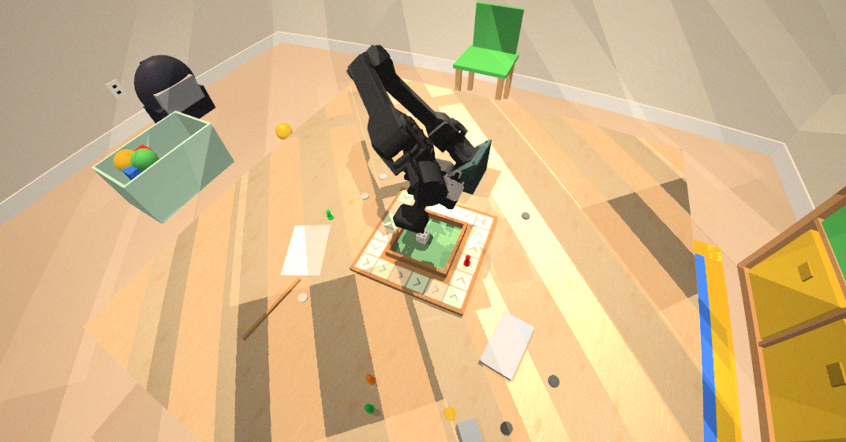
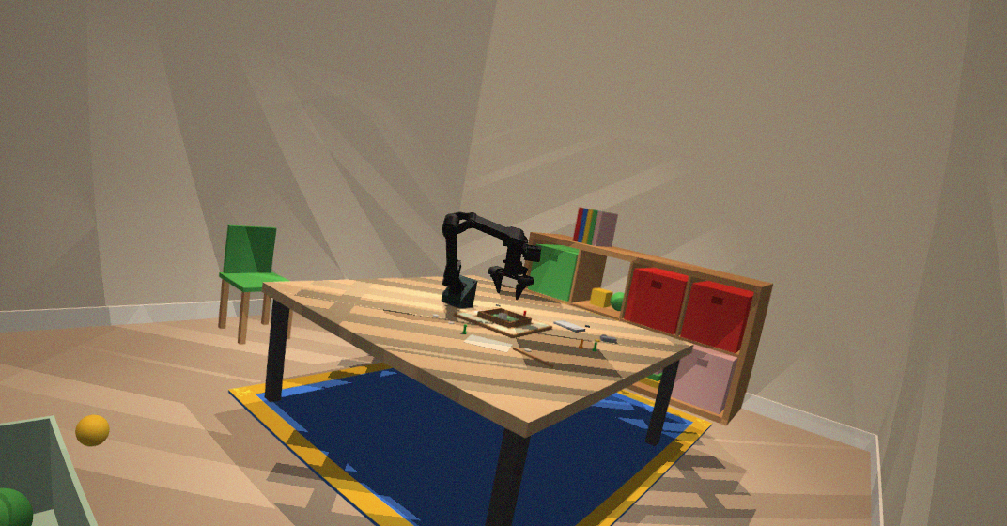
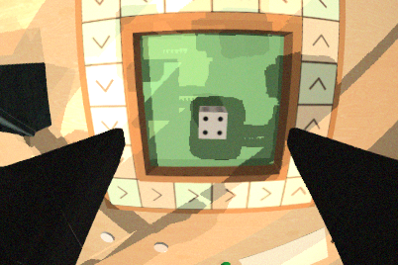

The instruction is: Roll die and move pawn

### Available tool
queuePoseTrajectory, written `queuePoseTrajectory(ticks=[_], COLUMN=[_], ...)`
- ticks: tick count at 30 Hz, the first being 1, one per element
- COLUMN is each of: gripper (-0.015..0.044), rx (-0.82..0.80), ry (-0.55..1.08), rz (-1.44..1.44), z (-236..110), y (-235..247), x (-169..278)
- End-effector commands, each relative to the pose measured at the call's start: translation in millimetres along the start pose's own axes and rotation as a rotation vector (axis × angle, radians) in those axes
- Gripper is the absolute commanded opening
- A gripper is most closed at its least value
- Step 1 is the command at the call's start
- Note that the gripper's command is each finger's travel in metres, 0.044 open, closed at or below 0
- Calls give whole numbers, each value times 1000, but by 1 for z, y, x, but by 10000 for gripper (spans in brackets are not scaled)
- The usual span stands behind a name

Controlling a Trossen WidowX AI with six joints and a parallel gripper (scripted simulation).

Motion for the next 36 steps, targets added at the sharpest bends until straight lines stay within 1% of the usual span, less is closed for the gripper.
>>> queuePoseTrajectory(ticks=[1,2,4,11,19,30,36], gripper=[440,440,387,204,200,200,200], rx=[0,0,0,15,58,101,102], ry=[0,0,3,29,47,44,44], rz=[0,0,58,669,1373,1859,1875], z=[0,0,1,10,26,39,40], y=[0,0,-2,-17,-30,-34,-32], x=[0,0,-3,-38,-82,-112,-113])
Point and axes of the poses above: the point midway between the two fingers, 35 mm back from their tips, its own z axis out along the fingers, its own y axis across the jaws, x = y × z, the point moved 8 cm from there along -z, back along the fingers, and after that the axes turned 5 degrees about -z, right-handed, at the moved point
